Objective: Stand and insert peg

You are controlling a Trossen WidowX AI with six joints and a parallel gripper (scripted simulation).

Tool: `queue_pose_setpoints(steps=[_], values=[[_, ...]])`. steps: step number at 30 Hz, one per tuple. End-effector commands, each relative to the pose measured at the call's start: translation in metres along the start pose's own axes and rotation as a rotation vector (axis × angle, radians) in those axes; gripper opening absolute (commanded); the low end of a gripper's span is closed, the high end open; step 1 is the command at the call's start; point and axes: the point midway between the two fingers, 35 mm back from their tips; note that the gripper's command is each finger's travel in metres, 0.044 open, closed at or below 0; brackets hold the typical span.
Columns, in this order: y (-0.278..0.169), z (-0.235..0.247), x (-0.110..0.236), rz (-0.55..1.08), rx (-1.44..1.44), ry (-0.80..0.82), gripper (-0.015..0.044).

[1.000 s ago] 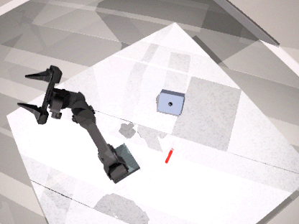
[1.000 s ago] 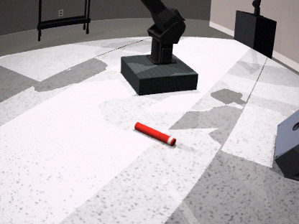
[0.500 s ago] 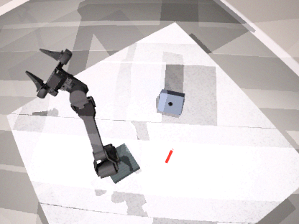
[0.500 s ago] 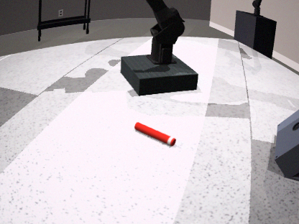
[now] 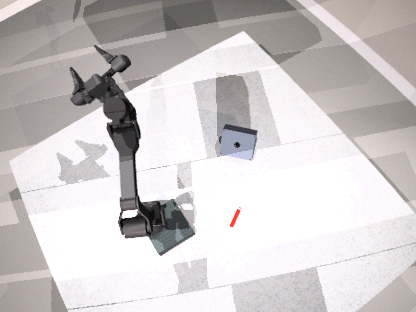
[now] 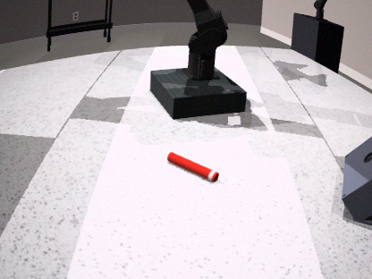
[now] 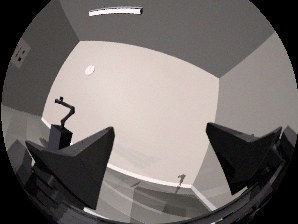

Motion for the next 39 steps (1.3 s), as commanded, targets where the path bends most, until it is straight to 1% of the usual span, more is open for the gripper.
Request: queue_pose_setpoints(steps=[1,10,14,20,29,39], values=[[-0.028,-0.018,0.001,0.089,0.018,-0.056,0.0440],[-0.100,-0.065,0.021,0.337,0.043,-0.194,0.0440],[-0.133,-0.086,0.038,0.460,0.046,-0.256,0.0440],[-0.168,-0.116,0.069,0.605,0.038,-0.361,0.0440],[-0.219,-0.154,0.130,0.830,-0.007,-0.508,0.0440],[-0.269,-0.179,0.218,1.115,-0.072,-0.648,0.0440]])
Point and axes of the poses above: the point midway between the two fingers, 35 mm back from their tips, its own x axis back along the fingers, its own z axis across the jaws, y = z × x, and after that the axes turned 3 degrees about x, right-handed
